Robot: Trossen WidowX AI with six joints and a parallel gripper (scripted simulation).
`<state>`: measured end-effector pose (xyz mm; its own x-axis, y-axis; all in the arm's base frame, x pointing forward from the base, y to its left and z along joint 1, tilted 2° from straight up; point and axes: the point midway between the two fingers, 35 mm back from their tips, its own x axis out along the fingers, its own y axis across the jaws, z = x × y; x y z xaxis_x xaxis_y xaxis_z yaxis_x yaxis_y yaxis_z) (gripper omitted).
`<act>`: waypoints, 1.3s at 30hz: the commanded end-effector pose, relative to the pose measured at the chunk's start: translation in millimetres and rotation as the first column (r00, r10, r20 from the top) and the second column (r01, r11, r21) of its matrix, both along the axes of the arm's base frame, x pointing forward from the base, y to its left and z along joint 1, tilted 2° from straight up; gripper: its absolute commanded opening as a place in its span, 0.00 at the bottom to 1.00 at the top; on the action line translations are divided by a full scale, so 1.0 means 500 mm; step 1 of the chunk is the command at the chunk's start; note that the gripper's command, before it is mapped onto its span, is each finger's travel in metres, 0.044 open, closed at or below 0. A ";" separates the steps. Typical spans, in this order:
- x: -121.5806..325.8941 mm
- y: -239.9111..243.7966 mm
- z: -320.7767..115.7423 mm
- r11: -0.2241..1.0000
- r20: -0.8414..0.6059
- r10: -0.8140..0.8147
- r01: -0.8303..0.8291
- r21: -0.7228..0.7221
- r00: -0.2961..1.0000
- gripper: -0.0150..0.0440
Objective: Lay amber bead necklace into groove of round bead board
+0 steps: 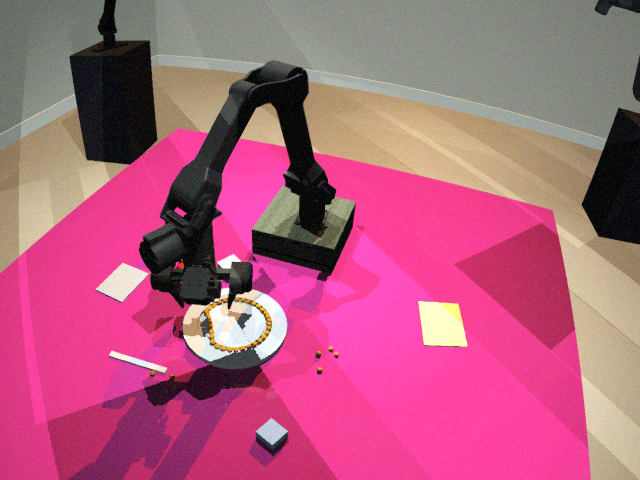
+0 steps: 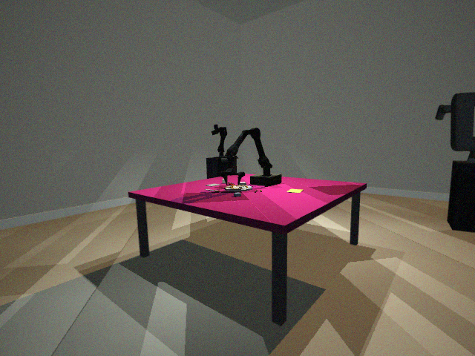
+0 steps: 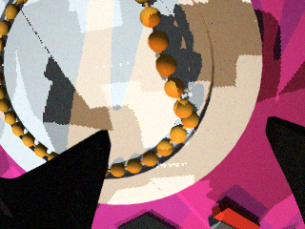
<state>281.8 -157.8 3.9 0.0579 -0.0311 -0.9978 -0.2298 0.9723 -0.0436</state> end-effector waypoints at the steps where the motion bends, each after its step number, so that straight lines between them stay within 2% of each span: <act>1: 0.001 0.001 0.001 1.000 0.002 0.006 -0.006 0.003 1.000 1.00; 6: 0.001 0.001 0.001 1.000 0.002 0.006 -0.006 0.003 1.000 1.00; 8: 0.010 0.004 0.005 0.999 0.002 0.038 -0.038 0.002 0.999 0.91; 12: 0.063 0.027 0.031 0.976 -0.002 0.218 -0.218 -0.008 0.976 0.73; 18: 0.139 0.074 0.070 0.878 -0.012 0.478 -0.478 -0.022 0.879 0.47; 39: 0.150 0.078 0.042 0.867 -0.008 0.498 -0.498 -0.024 0.867 0.46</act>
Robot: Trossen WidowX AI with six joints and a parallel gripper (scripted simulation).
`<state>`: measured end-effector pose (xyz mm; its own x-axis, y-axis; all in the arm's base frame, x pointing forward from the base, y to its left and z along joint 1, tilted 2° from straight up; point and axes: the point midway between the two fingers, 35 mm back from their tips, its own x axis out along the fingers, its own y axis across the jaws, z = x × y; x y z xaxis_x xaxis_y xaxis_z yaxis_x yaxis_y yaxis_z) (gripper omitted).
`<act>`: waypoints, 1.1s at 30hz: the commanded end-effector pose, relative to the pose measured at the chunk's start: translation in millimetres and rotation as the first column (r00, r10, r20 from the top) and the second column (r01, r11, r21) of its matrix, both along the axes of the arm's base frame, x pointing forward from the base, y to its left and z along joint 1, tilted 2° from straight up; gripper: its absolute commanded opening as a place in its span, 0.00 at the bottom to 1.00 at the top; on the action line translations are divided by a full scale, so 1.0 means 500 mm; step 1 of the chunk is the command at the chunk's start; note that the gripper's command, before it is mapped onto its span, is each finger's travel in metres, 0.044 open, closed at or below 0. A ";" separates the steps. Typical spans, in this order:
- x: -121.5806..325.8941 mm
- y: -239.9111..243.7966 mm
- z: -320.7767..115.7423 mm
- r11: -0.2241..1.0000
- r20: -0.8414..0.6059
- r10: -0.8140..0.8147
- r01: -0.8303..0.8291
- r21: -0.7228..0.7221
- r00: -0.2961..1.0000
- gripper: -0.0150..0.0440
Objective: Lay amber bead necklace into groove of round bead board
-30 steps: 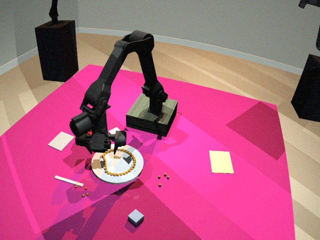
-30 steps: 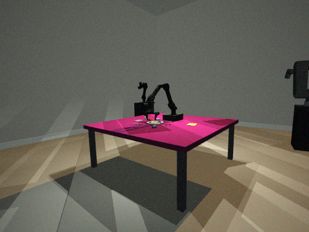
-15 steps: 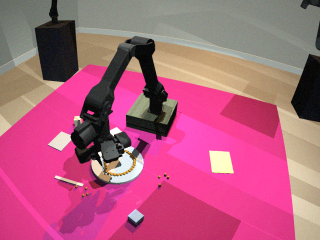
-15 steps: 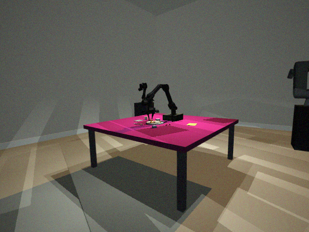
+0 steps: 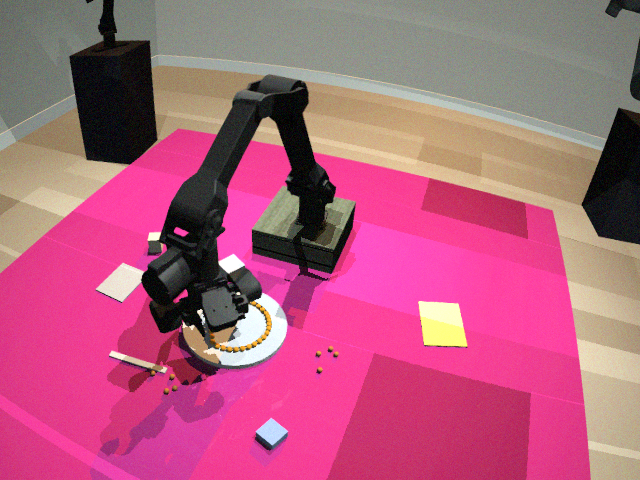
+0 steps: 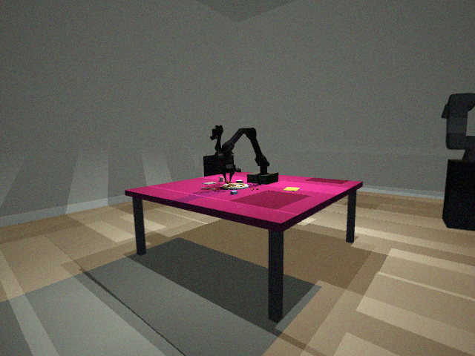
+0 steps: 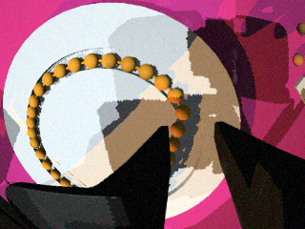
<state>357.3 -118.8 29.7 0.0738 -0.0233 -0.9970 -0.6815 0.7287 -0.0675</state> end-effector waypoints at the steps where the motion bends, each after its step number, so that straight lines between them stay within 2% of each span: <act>1: 0.000 0.000 -0.013 1.000 -0.003 0.002 -0.002 0.000 1.000 0.46; 17: 0.001 0.000 -0.057 1.000 -0.008 0.010 -0.010 -0.001 1.000 0.46; 22: 0.000 0.001 -0.053 1.000 -0.009 0.003 -0.003 0.003 1.000 0.25; 33: 0.000 0.001 -0.053 1.000 -0.009 0.003 -0.003 0.003 1.000 0.25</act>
